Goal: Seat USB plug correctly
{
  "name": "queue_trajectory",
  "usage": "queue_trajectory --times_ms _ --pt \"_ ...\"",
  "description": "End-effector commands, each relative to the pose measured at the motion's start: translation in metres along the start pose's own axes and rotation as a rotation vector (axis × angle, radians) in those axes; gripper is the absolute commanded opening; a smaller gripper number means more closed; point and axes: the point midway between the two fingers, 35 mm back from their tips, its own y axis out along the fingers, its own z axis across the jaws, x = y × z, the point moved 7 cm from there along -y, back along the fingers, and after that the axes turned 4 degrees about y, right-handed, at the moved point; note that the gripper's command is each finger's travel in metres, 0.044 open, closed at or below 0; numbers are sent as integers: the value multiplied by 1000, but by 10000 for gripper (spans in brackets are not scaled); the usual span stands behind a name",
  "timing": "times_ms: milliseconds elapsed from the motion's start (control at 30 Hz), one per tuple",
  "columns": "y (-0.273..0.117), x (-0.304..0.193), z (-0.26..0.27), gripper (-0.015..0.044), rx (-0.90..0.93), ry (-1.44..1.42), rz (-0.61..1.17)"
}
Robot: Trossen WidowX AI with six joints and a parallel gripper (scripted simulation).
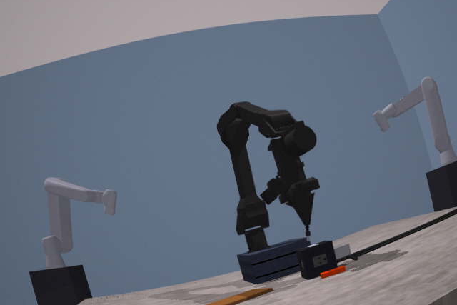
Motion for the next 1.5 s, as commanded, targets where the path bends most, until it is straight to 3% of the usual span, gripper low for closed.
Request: queue_trajectory --times_ms 0,1467 --pt "1 0 -1 0 -3 4 7" --pt "7 0 -1 0 -4 16 48"
